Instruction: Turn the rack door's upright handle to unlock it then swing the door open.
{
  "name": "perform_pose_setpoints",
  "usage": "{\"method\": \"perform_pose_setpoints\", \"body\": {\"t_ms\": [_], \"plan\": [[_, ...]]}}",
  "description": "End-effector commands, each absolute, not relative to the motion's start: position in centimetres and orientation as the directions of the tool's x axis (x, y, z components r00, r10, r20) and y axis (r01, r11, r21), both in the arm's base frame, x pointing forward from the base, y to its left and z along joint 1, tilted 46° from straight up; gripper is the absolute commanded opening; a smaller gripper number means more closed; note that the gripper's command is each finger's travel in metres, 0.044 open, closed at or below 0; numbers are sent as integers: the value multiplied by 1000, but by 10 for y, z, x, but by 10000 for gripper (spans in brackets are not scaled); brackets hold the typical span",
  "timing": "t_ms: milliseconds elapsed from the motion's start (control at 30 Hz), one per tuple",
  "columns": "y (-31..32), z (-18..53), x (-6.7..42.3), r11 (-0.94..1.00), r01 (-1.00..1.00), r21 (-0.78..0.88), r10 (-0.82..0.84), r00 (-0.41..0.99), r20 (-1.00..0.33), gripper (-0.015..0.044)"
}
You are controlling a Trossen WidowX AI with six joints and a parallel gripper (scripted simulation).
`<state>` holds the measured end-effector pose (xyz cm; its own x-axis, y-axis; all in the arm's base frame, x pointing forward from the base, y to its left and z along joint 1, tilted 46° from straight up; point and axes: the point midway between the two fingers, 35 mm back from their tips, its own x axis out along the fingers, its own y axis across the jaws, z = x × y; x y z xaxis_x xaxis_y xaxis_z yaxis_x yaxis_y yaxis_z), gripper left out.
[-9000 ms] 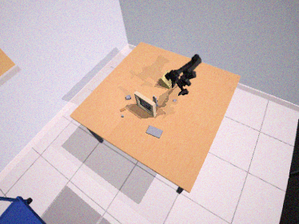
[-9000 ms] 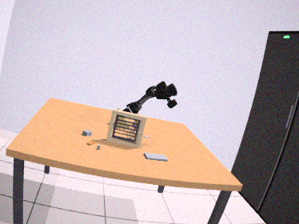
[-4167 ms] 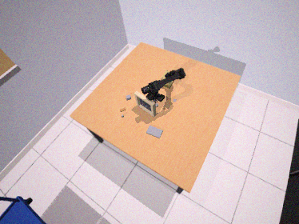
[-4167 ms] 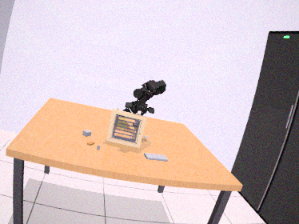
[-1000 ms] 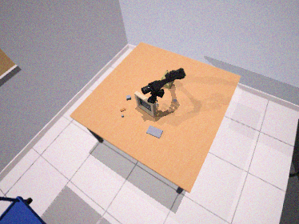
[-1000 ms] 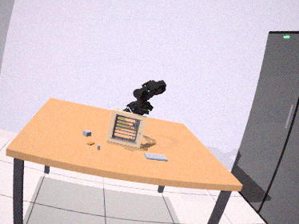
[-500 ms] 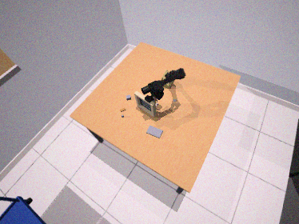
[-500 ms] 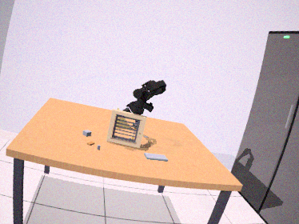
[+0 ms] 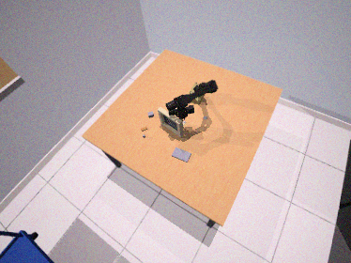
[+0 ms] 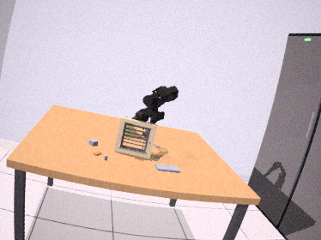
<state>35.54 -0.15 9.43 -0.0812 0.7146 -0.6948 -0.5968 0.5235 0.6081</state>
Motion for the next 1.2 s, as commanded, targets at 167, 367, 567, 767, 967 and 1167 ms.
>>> {"method": "perform_pose_setpoints", "body": {"t_ms": [167, 367, 567, 767, 967, 1167], "plan": [[-1, 93, 355, 673, -200, 712, 712, -84, -697, 285], [-1, 94, 355, 702, 94, 706, 712, -84, -697, 285], [-1, 94, 355, 669, 381, 638, 712, -84, -697, 285], [-1, 94, 355, 578, 634, 514, 712, -84, -697, 285], [-1, 94, 355, 436, 831, 345, 712, -84, -697, 285], [-1, 93, 355, 256, 956, 146, 712, -84, -697, 285]]}}
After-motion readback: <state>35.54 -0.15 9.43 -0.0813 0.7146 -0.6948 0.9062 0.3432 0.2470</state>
